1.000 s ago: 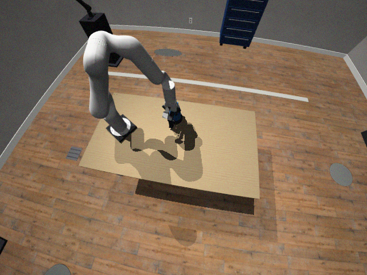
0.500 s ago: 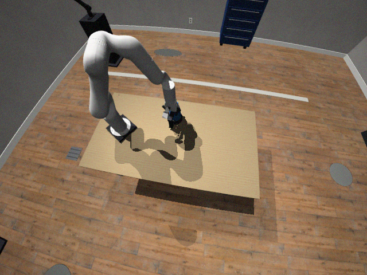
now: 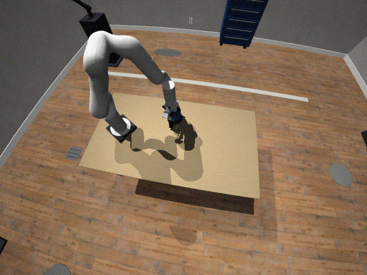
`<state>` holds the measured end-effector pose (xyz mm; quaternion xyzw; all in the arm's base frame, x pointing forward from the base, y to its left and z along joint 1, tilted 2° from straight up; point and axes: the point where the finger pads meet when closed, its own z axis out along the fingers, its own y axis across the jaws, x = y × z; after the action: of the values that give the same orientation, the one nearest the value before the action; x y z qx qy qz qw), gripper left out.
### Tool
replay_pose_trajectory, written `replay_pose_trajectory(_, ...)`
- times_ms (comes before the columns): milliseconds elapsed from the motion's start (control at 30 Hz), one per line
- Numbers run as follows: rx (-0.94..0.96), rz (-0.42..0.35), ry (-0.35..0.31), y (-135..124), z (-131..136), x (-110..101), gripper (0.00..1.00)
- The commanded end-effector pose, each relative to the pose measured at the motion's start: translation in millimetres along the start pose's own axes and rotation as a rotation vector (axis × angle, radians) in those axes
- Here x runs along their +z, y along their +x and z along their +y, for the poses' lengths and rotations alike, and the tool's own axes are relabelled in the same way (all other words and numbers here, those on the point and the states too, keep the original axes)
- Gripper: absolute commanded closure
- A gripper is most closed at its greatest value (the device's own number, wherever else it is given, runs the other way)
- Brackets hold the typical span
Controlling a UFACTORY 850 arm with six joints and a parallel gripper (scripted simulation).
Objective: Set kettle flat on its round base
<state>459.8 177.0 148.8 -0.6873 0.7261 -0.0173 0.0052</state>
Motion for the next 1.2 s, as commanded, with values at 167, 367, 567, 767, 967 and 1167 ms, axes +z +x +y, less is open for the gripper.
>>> replay_pose_trajectory(167,0.000,-0.001,0.002,-0.4,-0.8,-1.9,0.19)
replay_pose_trajectory(367,0.000,-0.001,0.002,-0.3,-0.7,-23.8,0.19)
replay_pose_trajectory(567,0.000,-0.001,0.002,-0.3,-0.6,-72.0,0.19)
replay_pose_trajectory(767,0.000,-0.001,0.002,-0.3,-0.6,-103.9,0.19)
replay_pose_trajectory(967,0.000,-0.001,0.002,-0.2,-0.5,-146.4,0.19)
replay_pose_trajectory(1167,0.000,-0.001,0.002,-0.2,-0.5,-160.5,0.19)
